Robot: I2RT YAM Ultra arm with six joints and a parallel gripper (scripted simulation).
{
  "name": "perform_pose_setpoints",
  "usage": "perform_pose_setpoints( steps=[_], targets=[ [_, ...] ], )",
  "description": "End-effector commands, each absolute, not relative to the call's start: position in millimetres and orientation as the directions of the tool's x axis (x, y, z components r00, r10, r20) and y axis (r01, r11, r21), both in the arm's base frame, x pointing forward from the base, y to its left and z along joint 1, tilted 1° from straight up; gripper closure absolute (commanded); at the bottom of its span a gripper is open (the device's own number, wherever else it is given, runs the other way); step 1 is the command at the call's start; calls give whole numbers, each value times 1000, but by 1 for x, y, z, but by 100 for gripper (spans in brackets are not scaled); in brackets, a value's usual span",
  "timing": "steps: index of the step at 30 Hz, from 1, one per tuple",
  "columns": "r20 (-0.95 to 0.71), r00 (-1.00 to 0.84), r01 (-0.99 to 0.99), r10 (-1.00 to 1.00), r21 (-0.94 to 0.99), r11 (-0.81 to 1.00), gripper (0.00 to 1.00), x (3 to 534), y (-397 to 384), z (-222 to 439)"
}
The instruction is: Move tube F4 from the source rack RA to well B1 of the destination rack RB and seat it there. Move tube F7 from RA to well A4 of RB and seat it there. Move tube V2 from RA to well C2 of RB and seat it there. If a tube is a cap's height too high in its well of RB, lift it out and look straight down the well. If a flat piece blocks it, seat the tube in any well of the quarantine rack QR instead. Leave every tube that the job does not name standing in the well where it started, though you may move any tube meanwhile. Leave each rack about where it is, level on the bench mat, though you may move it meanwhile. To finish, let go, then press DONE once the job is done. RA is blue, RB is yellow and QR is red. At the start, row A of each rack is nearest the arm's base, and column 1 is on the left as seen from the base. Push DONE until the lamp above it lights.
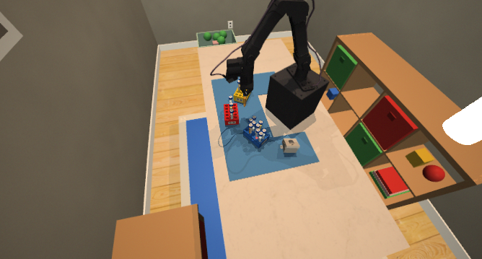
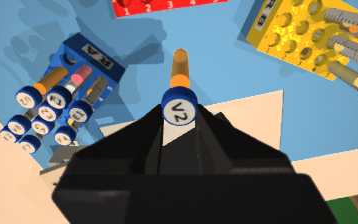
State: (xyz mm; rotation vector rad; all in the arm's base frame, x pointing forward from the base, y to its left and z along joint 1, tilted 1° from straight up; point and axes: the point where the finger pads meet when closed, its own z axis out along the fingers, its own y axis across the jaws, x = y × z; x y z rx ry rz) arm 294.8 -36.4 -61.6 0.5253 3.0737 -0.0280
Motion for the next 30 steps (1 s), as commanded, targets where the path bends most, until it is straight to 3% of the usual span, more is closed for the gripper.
perform_pose_setpoints(
  steps=[1, 11, 30],
  targets=[
    [-14, -922, 386, 386, -15, 922, 100, 298, -42, -61],
    [-7, -797, 604, 604, -18, 797, 100, 291, -38, -62],
    [-17, -348, 937, 937, -12, 348, 100, 291, -38, -62]
  ],
)
